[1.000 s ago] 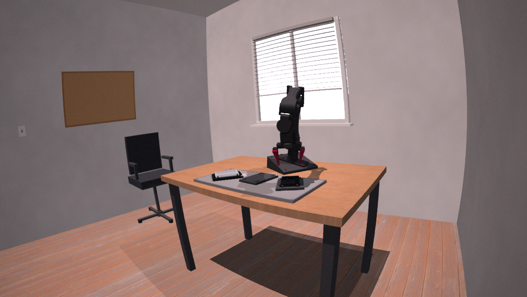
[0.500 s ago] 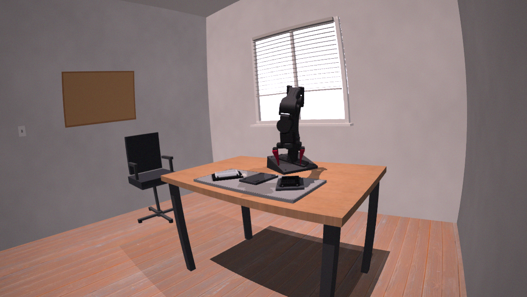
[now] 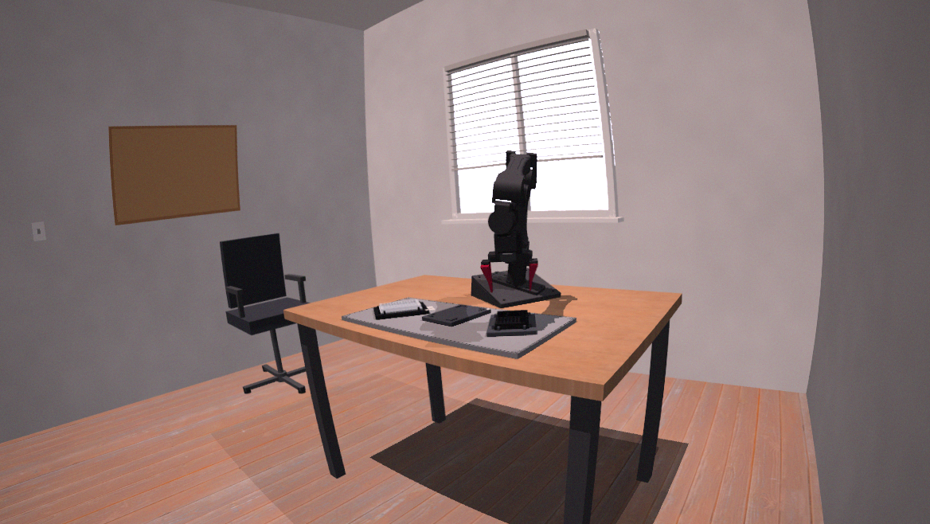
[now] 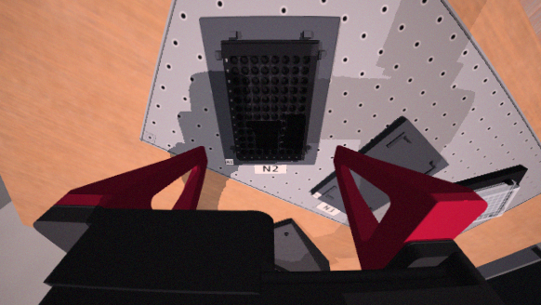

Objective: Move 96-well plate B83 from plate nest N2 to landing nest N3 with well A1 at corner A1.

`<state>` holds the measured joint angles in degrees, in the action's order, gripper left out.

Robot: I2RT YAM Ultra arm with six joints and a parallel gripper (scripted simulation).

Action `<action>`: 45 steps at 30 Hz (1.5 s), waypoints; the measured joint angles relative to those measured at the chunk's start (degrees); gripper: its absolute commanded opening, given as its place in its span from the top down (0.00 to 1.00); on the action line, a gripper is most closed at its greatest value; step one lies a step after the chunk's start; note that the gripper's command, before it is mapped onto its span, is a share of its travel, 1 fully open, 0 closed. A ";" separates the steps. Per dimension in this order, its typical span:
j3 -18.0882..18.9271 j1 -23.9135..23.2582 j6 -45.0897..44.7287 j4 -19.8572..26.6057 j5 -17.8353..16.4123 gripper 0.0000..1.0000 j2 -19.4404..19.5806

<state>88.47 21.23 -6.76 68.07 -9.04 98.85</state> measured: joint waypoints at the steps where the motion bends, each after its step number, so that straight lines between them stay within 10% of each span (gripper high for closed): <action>1: -0.15 0.00 0.00 -0.04 0.00 0.00 0.02; 45: -9.86 1.75 1.46 -12.68 0.28 0.00 3.74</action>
<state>78.61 22.98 -5.30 55.40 -8.75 102.59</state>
